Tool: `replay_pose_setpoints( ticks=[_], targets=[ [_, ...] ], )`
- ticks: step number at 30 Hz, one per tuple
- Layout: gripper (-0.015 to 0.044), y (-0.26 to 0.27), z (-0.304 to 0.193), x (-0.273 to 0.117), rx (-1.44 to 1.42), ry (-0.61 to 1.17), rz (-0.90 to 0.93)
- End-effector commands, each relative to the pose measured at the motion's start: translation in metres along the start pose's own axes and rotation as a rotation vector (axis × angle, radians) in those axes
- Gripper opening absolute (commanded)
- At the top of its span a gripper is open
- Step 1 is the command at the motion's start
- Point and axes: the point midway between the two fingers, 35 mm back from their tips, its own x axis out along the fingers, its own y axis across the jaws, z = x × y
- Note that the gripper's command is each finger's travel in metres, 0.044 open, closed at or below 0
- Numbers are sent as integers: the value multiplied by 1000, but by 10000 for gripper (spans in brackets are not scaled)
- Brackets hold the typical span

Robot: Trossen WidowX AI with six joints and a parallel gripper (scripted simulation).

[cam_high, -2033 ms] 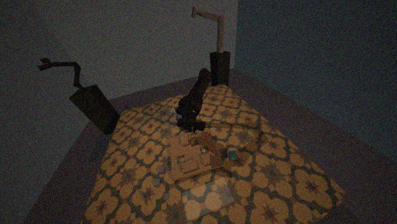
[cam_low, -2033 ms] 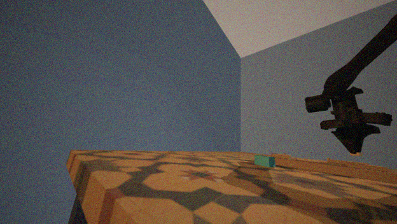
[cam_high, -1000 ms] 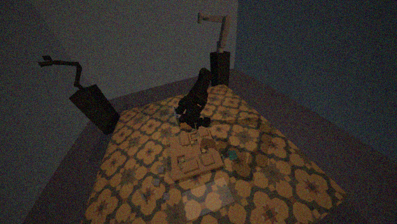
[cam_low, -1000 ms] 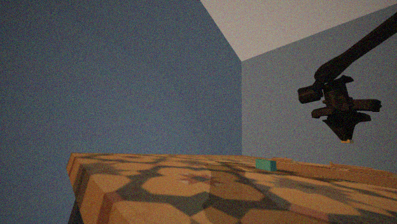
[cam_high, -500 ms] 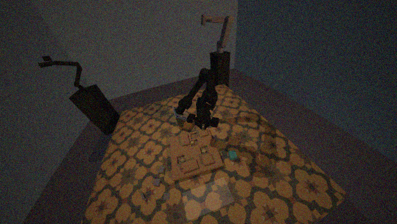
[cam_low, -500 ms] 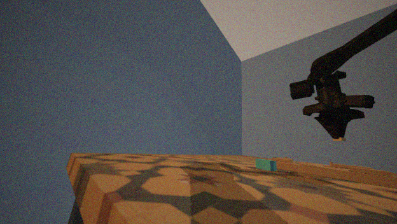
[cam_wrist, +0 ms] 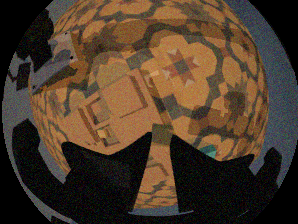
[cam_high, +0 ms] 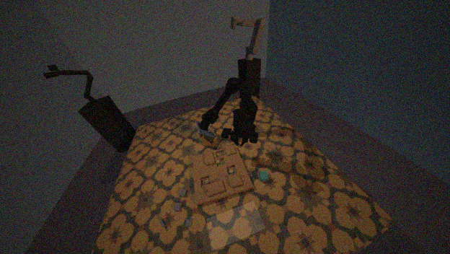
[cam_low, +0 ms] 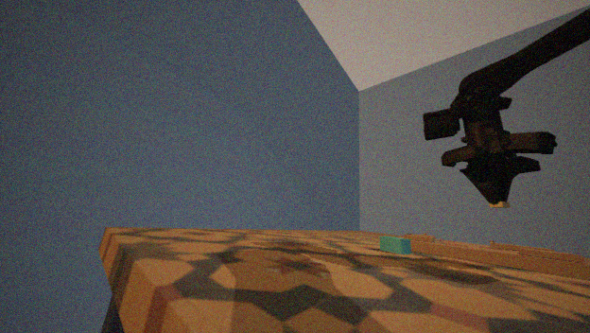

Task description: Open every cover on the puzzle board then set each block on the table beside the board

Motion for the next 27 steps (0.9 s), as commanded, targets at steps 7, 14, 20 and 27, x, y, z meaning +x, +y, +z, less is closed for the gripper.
replay_pose_setpoints(
  ticks=[7,14,20,27],
  targets=[
    [80,-33,19,-2,-6,-6,-17],
    [80,-53,34,-3,-7,-16,-26],
    [80,-60,40,-2,-8,-20,-29],
    [80,-61,38,9,-8,-19,-28]
  ],
)
